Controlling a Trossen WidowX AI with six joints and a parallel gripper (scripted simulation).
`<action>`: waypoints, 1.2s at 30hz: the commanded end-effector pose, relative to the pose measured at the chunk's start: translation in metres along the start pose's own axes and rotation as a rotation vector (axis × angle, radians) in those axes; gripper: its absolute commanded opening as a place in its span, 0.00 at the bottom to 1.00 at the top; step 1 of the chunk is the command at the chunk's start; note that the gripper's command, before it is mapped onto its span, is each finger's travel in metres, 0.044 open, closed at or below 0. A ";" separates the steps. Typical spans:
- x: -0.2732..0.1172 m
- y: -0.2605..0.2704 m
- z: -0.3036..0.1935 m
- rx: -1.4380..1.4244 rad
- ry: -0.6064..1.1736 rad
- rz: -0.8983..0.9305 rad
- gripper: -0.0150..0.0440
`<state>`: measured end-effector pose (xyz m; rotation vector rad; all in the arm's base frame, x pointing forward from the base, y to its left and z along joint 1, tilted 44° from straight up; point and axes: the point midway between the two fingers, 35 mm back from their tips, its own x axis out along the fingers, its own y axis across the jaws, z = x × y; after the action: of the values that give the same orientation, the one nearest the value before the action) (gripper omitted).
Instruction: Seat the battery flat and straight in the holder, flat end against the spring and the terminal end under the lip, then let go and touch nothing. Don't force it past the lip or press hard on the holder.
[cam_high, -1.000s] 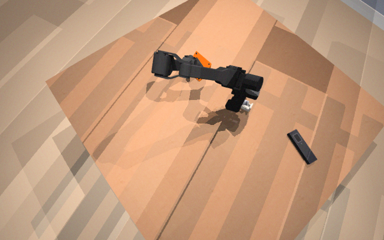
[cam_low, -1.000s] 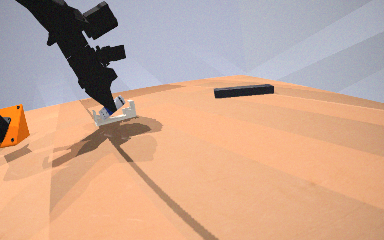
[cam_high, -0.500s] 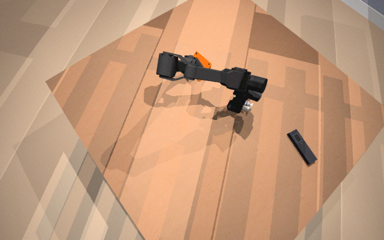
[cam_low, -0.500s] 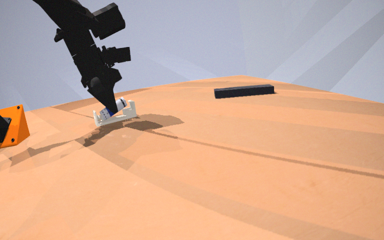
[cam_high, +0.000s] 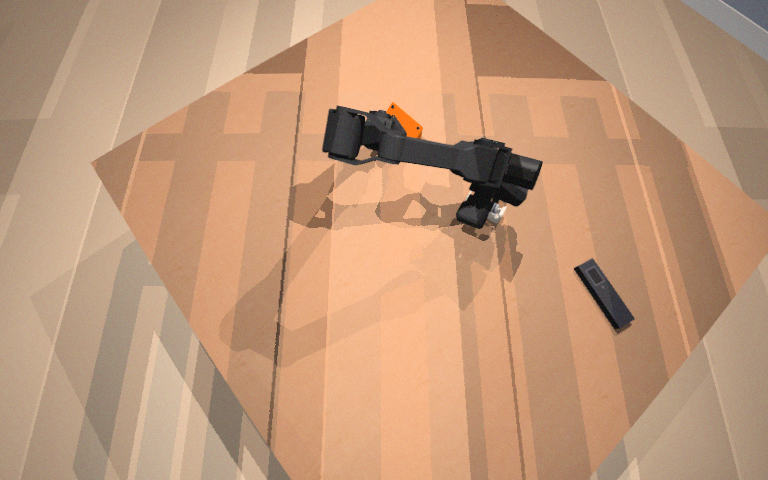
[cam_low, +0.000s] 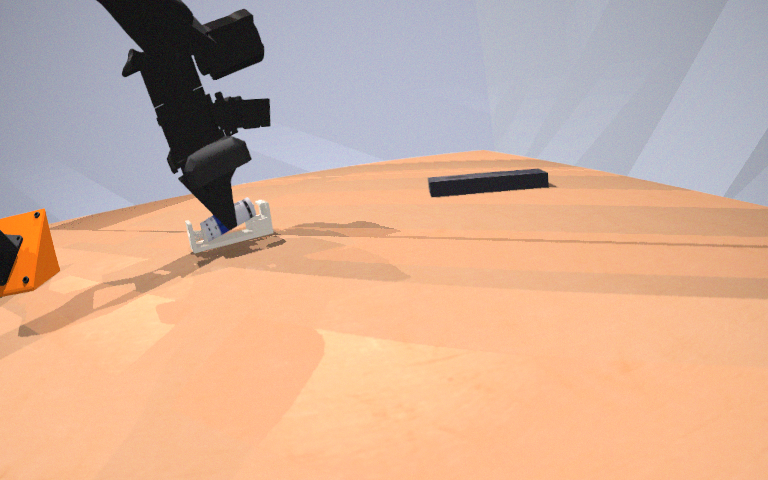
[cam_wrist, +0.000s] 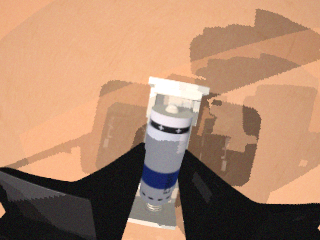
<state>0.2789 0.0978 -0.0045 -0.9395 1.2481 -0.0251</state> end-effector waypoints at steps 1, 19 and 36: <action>0.003 0.001 -0.003 0.000 0.040 0.007 0.39; 0.005 0.000 -0.001 0.008 0.137 0.008 0.39; 0.006 -0.001 0.000 0.016 0.229 0.006 0.39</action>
<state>0.2834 0.0965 -0.0076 -0.9391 1.4295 -0.1251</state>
